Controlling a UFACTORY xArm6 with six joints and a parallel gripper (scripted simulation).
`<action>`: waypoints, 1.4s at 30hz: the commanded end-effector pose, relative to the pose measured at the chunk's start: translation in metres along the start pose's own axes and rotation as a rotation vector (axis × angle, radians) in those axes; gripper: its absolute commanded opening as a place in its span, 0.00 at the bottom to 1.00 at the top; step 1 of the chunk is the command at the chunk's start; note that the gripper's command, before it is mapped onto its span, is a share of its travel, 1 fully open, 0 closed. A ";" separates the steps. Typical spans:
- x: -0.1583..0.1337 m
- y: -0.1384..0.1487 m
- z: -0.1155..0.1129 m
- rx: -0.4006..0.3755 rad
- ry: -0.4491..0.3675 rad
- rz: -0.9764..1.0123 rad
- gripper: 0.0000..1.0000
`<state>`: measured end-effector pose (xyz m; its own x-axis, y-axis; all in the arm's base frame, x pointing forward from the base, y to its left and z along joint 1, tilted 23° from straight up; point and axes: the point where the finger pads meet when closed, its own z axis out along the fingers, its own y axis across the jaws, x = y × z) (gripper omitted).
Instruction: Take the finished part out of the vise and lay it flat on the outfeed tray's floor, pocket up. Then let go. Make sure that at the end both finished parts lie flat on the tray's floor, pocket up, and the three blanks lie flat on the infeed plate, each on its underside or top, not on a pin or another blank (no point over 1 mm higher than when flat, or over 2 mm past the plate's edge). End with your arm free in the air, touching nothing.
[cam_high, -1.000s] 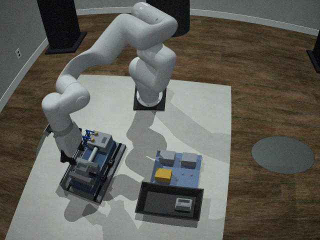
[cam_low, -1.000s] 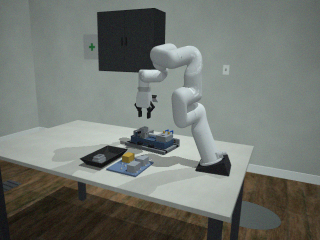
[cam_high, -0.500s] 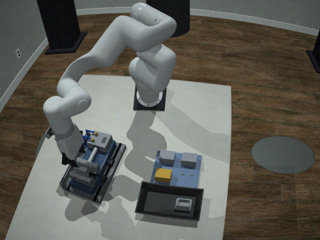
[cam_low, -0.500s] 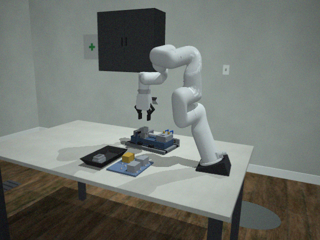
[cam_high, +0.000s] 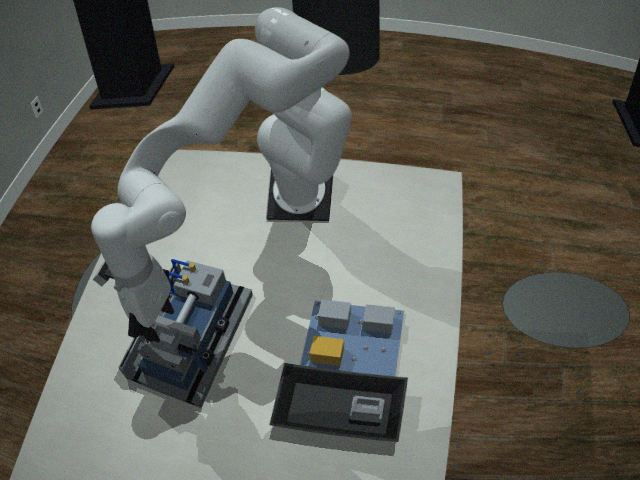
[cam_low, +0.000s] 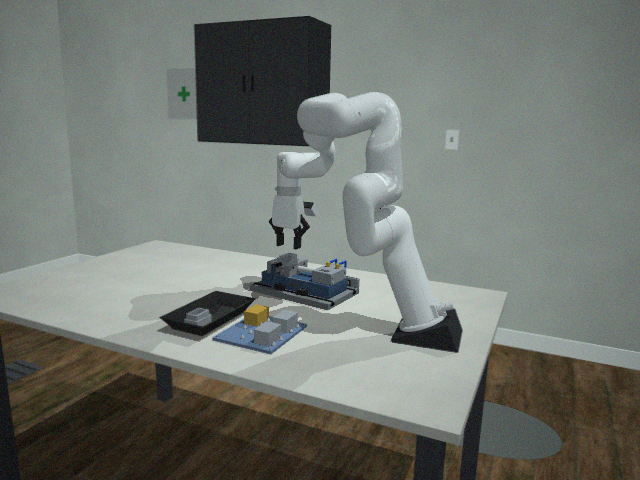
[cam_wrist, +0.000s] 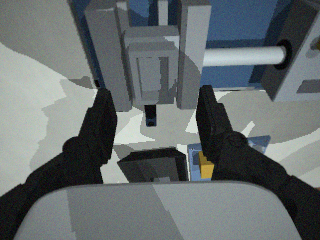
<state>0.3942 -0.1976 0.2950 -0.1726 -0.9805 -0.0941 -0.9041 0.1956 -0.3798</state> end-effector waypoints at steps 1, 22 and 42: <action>0.000 -0.001 0.005 0.004 0.001 -0.001 0.69; 0.000 -0.001 0.020 0.004 0.001 -0.001 0.69; 0.000 -0.002 0.020 0.004 0.001 -0.001 0.69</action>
<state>0.4029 -0.1972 0.2751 -0.1726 -0.9805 -0.0942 -0.9042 0.1956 -0.3797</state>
